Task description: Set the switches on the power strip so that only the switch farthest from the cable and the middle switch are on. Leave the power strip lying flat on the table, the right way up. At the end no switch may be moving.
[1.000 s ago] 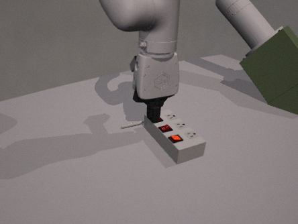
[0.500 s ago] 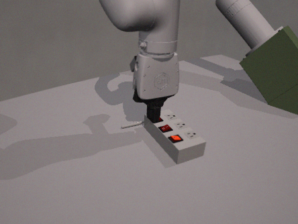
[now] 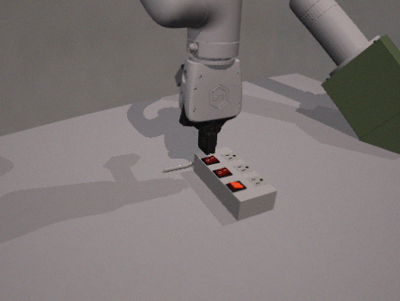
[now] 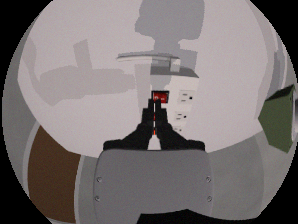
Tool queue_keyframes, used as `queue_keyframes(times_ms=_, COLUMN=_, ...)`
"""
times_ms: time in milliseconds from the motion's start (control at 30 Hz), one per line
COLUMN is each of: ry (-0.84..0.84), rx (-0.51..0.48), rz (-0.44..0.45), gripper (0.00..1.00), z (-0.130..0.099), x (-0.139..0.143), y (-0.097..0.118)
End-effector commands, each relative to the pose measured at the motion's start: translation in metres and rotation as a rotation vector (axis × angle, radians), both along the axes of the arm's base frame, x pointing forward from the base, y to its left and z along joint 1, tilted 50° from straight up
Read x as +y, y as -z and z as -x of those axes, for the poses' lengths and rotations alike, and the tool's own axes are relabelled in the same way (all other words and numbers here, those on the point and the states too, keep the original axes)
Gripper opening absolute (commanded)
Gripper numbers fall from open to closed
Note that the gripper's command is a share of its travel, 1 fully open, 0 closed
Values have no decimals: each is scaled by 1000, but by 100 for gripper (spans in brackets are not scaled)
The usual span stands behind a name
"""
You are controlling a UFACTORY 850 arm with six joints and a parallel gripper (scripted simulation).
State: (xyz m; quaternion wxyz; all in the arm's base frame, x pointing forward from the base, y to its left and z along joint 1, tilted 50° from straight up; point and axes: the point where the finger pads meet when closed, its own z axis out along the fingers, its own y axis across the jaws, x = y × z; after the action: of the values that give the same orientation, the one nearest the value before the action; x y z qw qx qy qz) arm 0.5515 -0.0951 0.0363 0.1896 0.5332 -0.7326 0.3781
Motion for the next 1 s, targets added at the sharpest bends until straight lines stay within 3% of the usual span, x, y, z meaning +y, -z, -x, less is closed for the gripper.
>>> queue_keyframes(times_ms=0, ry=-1, rx=-2, rz=0, gripper=0, z=1, x=10, y=-9)
queue_keyframes(times_ms=800, ry=-1, rx=-2, rz=0, gripper=0, z=1, x=14, y=-11)
queue_keyframes(times_ms=967, ry=0, rx=-3, rz=0, gripper=0, z=1, x=30, y=0)
